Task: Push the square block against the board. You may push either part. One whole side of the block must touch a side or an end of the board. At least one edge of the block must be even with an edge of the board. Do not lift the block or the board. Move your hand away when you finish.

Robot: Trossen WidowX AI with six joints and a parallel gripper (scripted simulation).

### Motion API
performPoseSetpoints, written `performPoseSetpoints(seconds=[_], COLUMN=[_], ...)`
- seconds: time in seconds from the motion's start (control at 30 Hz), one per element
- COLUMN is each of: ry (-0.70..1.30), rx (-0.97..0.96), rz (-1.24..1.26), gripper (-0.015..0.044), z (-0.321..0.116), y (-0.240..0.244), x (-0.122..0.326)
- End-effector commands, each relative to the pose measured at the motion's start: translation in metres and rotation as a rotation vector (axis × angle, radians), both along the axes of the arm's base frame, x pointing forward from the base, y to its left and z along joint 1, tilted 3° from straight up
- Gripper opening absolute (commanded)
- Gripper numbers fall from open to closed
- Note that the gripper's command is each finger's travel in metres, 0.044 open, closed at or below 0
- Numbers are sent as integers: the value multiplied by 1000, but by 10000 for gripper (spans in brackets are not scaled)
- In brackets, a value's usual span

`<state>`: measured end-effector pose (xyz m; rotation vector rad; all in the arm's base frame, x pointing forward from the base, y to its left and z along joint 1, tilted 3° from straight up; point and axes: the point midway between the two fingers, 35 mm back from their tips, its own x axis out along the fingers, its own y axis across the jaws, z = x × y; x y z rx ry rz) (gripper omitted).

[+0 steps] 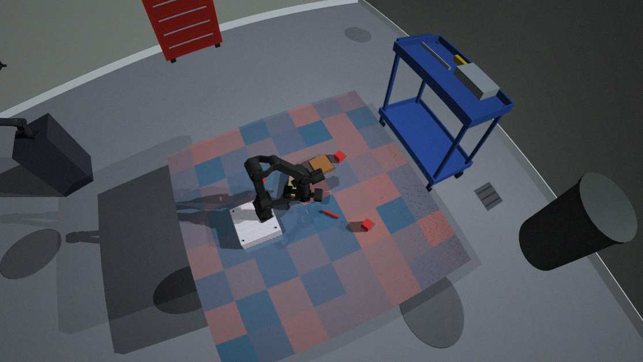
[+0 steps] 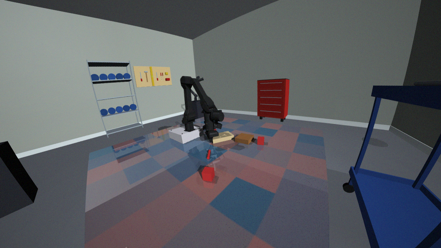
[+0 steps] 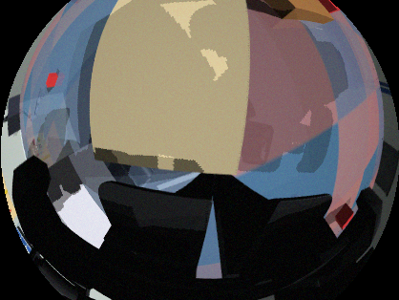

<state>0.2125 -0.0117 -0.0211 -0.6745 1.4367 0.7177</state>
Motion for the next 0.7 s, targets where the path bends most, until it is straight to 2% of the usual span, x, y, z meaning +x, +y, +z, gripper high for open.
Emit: performPoseSetpoints(seconds=[0.0,0.67], ry=[4,3], rx=[8,9], rz=[3,3], gripper=[0,0], z=[-2,-1], y=[5,18], x=[3,15])
